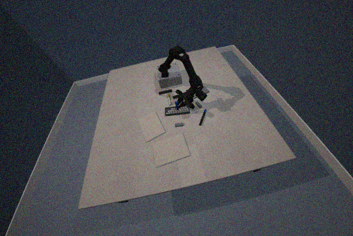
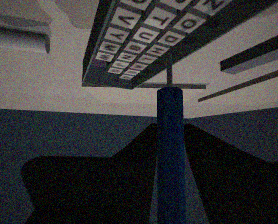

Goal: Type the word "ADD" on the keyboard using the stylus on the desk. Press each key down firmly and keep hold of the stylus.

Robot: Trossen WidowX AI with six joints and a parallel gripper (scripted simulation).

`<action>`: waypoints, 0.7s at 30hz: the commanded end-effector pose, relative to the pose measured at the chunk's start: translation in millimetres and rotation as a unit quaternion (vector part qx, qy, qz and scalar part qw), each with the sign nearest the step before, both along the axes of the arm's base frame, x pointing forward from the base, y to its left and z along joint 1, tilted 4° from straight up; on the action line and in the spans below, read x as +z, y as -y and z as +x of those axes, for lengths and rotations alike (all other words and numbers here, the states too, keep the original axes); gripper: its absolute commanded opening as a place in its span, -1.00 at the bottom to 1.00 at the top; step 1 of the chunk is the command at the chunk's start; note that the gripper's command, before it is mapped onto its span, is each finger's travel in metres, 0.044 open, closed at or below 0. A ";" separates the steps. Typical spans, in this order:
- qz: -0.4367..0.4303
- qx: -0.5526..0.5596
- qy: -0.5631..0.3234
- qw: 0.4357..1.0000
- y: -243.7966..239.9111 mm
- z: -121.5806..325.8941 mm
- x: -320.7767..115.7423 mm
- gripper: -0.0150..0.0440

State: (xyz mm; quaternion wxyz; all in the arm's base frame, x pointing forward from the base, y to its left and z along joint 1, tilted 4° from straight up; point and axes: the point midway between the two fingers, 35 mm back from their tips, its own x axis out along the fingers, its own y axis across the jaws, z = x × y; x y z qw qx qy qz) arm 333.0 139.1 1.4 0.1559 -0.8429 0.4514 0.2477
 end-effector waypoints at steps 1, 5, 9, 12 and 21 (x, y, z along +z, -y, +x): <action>0.001 0.000 0.003 1.000 -0.7 0.9 0.2 -0.22; 0.001 0.000 0.003 1.000 -0.7 0.9 0.2 -0.22; 0.001 0.000 0.003 1.000 -1.1 1.3 0.1 -0.22; 0.001 0.000 0.003 1.000 -1.5 1.4 -1.8 -0.22; 0.001 0.000 0.003 1.000 -2.0 1.5 -6.3 -0.22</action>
